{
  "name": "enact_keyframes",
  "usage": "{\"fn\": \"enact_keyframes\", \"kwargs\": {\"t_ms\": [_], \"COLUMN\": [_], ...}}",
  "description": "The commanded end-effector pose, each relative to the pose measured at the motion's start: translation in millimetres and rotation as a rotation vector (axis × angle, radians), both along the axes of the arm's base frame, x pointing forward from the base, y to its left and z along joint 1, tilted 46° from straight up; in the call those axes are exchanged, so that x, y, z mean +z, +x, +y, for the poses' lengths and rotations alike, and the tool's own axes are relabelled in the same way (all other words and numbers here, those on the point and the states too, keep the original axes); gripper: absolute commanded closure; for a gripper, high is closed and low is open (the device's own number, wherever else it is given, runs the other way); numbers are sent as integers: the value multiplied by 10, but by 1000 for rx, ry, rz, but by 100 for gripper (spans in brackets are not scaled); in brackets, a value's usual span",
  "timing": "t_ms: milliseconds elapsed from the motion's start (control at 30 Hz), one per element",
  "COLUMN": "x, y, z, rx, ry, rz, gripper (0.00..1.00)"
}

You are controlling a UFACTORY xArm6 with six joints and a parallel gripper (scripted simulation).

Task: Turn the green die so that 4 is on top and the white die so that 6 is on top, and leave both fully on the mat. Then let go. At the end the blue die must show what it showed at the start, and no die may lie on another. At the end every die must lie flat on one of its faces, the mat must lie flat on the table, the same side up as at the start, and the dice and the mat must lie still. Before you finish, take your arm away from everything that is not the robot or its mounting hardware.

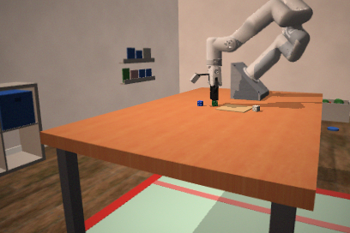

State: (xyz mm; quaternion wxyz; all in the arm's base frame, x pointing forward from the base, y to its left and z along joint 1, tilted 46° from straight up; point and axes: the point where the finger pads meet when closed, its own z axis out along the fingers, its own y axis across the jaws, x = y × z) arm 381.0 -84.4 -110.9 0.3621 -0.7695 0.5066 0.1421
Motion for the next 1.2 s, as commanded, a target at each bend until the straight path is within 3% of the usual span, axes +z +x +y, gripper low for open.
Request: {"fn": "enact_keyframes", "kwargs": {"t_ms": [0,1167], "x": [5,-194], "y": [10,53], "z": [-12,186], "rx": [-1,-1], "ry": [-2,-2], "rz": [-2,-2], "gripper": [58,58]}}
